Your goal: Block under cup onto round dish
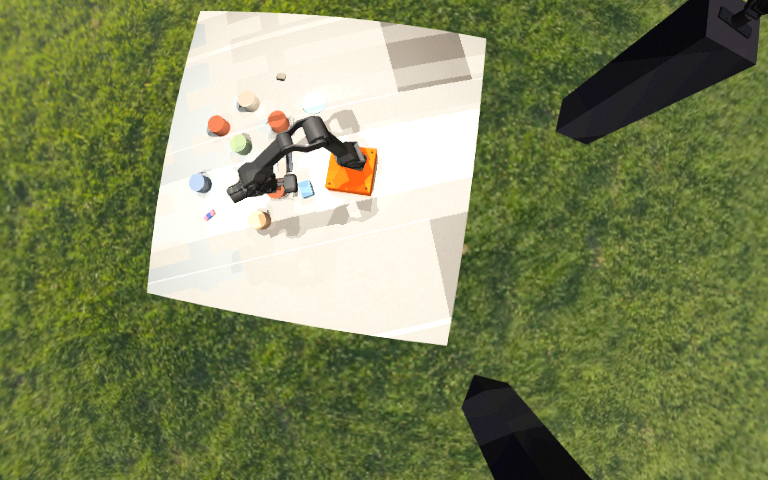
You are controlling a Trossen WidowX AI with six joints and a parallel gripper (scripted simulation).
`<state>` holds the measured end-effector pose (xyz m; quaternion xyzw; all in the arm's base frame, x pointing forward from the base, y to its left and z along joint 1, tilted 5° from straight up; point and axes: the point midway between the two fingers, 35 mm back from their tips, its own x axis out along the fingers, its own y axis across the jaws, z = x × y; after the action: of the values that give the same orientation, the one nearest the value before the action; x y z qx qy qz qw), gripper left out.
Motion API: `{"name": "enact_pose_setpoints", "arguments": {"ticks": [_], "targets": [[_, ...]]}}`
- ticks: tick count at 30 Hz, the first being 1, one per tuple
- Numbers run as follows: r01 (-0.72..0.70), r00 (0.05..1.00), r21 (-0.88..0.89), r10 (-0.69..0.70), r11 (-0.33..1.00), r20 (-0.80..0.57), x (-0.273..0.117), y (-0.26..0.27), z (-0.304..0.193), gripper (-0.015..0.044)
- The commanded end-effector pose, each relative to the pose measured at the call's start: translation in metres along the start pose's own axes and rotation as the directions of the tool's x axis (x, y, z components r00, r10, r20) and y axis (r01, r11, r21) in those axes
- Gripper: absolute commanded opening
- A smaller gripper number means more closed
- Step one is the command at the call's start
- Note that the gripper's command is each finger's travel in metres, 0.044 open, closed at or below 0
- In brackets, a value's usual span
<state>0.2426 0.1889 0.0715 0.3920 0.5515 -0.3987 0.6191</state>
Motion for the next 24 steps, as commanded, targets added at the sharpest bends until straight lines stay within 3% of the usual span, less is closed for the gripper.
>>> {"name": "enact_pose_setpoints", "arguments": {"ticks": [1,24], "targets": [[-0.026,0.999,0.0,0.026,1.0,-0.028,-0.013,0.005,-0.007,0.0],[-0.026,0.999,0.0,0.026,1.0,-0.028,-0.043,0.002,-0.005,0.0]]}}
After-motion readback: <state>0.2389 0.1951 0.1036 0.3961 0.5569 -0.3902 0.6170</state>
